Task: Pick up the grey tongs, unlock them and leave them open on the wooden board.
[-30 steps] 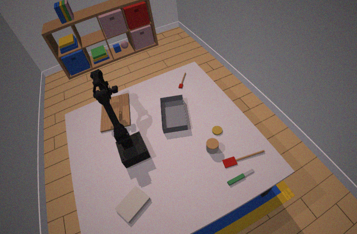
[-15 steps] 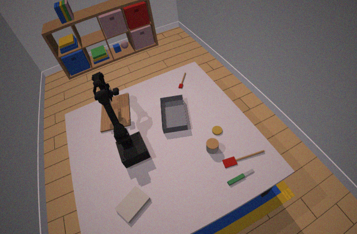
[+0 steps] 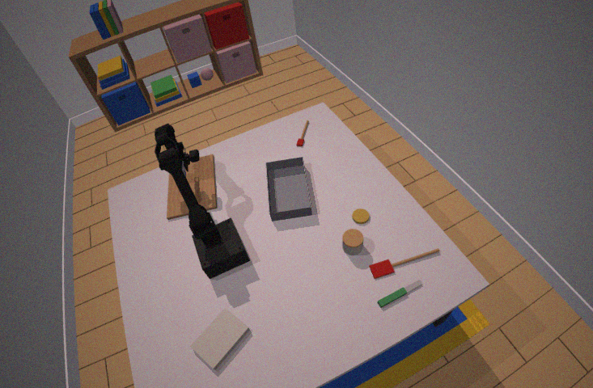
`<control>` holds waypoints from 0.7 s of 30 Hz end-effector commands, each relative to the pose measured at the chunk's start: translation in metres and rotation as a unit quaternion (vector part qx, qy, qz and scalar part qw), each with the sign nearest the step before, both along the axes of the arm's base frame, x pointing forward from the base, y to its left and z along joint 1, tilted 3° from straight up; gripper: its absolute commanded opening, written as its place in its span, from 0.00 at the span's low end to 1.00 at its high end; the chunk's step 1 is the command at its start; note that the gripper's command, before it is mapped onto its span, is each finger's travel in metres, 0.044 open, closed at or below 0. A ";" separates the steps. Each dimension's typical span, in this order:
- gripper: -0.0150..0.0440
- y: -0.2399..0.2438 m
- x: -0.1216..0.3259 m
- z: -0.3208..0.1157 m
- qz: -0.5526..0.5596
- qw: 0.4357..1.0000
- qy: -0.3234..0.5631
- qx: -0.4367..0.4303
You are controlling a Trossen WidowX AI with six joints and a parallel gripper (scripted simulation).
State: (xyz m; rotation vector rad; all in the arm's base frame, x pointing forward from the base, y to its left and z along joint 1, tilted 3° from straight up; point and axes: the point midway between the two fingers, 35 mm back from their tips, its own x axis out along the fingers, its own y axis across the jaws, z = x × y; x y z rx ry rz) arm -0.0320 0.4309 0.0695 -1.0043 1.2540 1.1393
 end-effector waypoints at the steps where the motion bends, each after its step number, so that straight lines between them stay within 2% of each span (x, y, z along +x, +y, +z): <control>1: 0.00 -0.001 -0.001 -0.009 -0.002 1.000 0.002 -0.004; 21: 0.00 -0.003 -0.002 -0.042 -0.002 1.000 0.002 -0.004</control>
